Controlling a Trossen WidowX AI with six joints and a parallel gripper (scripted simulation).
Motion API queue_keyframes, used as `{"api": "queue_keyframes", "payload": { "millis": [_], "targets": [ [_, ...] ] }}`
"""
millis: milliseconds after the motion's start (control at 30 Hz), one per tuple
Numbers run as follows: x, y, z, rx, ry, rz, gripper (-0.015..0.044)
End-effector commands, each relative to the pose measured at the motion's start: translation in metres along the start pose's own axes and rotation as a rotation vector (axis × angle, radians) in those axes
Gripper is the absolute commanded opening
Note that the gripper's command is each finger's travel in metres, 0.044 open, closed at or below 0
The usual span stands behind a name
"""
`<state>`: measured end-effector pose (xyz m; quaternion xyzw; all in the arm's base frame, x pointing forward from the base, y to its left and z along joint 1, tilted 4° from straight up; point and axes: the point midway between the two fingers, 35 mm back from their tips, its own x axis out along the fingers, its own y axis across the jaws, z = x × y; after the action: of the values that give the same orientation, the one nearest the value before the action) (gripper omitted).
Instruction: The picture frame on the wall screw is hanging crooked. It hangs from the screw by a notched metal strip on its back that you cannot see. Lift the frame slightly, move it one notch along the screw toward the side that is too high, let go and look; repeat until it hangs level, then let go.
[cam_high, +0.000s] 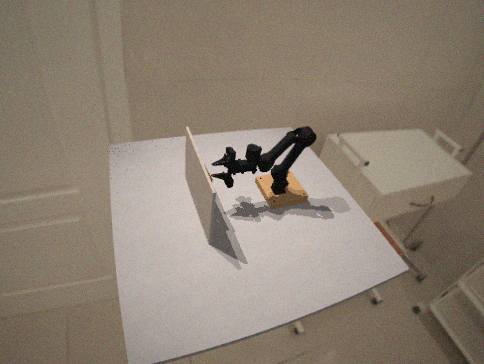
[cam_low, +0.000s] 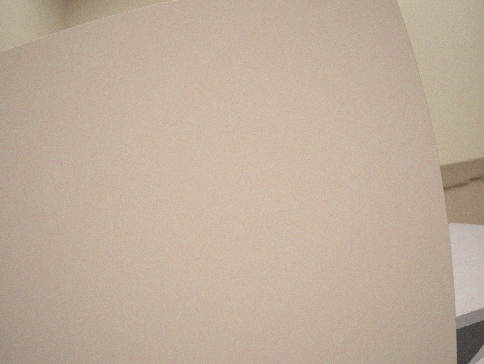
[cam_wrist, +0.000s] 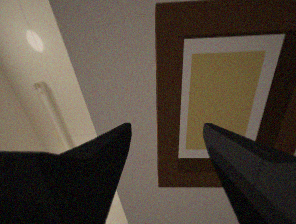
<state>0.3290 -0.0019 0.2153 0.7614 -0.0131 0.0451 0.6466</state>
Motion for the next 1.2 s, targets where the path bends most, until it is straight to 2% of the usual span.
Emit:
{"api": "queue_keyframes", "payload": {
  "millis": [0,600,1167],
  "targets": [
    [0.006,-0.001,0.001,-0.006,-0.005,-0.004,0.026],
    [0.034,-0.002,0.001,-0.005,-0.004,-0.002,0.026],
    [0.035,-0.002,0.001,-0.005,-0.004,-0.002,0.026]
  ]
}}
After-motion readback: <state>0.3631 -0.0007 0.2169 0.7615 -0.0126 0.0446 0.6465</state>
